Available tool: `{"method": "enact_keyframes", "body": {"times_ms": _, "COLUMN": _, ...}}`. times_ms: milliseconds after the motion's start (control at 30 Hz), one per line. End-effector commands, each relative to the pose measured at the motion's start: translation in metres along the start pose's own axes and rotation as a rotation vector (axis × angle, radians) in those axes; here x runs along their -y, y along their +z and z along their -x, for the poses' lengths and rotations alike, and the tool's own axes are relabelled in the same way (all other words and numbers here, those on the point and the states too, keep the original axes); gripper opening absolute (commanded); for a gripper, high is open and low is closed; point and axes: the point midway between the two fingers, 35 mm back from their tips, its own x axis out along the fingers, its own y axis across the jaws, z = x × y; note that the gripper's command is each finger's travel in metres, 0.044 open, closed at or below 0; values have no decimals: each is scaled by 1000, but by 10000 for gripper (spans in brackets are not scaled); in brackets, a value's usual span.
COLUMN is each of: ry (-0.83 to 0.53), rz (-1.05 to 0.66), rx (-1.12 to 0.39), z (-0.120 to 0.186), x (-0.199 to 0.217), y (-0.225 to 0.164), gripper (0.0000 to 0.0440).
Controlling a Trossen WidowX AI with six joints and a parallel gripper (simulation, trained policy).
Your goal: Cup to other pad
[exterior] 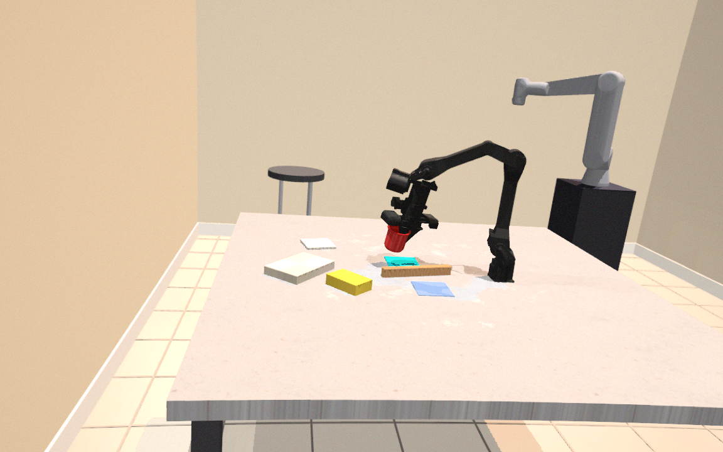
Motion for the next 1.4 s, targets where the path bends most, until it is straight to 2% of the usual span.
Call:
{"method": "enact_keyframes", "body": {"times_ms": 0, "ry": -8, "rz": -6, "rx": 5, "z": -10, "x": 7, "y": 0, "gripper": 0}}
{"method": "enact_keyframes", "body": {"times_ms": 300, "ry": -41, "rz": -29, "rx": -10, "z": -30, "x": 25, "y": -7, "gripper": 15}}
{"method": "enact_keyframes", "body": {"times_ms": 500, "ry": -34, "rz": -51, "rx": 1, "z": -38, "x": 32, "y": -5, "gripper": 84}}
{"method": "enact_keyframes", "body": {"times_ms": 600, "ry": -4, "rz": -67, "rx": 19, "z": -34, "x": 30, "y": 1, "gripper": 152}}
{"method": "enact_keyframes", "body": {"times_ms": 900, "ry": 55, "rz": -83, "rx": 40, "z": -21, "x": 31, "y": 6, "gripper": 185}}
{"method": "enact_keyframes", "body": {"times_ms": 1367, "ry": 133, "rz": -105, "rx": 74, "z": 11, "x": 36, "y": 13, "gripper": 265}}
